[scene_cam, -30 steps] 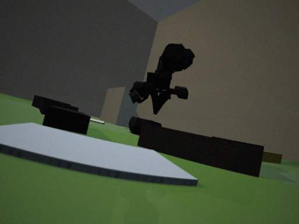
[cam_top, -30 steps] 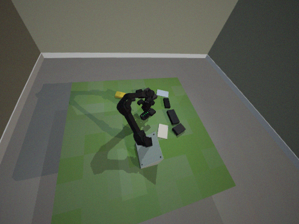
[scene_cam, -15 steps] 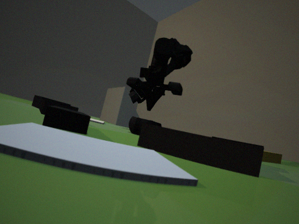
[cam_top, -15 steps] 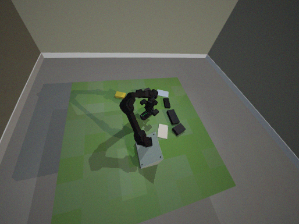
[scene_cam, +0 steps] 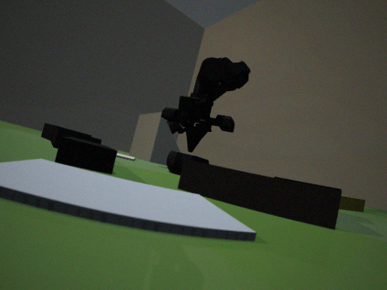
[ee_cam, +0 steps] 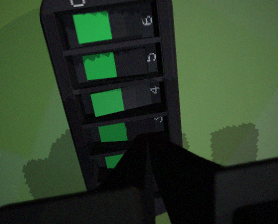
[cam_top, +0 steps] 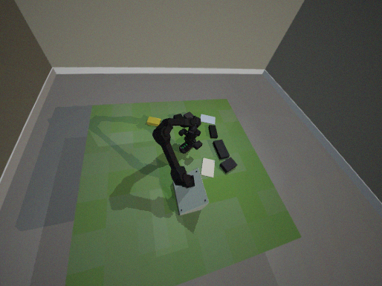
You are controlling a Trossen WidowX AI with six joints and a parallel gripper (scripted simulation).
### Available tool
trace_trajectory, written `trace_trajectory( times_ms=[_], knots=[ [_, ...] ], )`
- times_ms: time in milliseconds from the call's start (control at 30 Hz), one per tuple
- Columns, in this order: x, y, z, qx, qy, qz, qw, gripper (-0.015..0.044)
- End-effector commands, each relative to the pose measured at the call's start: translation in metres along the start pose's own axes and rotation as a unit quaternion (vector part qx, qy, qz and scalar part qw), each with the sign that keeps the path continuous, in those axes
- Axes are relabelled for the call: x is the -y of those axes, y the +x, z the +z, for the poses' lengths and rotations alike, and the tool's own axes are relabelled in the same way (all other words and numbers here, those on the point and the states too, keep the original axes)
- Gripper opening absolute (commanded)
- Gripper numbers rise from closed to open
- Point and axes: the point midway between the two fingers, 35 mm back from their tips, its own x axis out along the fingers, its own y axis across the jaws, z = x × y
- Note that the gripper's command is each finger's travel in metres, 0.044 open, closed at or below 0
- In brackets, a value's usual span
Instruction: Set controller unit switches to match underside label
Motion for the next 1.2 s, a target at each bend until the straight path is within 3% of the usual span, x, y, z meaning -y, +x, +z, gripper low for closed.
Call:
trace_trajectory(
  times_ms=[0, 600, 767, 1167],
  knots=[
    [0.001, 0.007, 0.0, -0.002, 0.003, 0.001, 1.0, 0.0],
    [0.001, 0.019, -0.001, -0.002, 0.003, 0.002, 1.0, 0.0],
    [0.001, -0.024, 0.0, -0.001, 0.003, 0.001, 1.0, 0.0],
    [-0.02, -0.026, 0.019, -0.001, 0.003, 0.002, 1.0, 0.0]
  ],
)
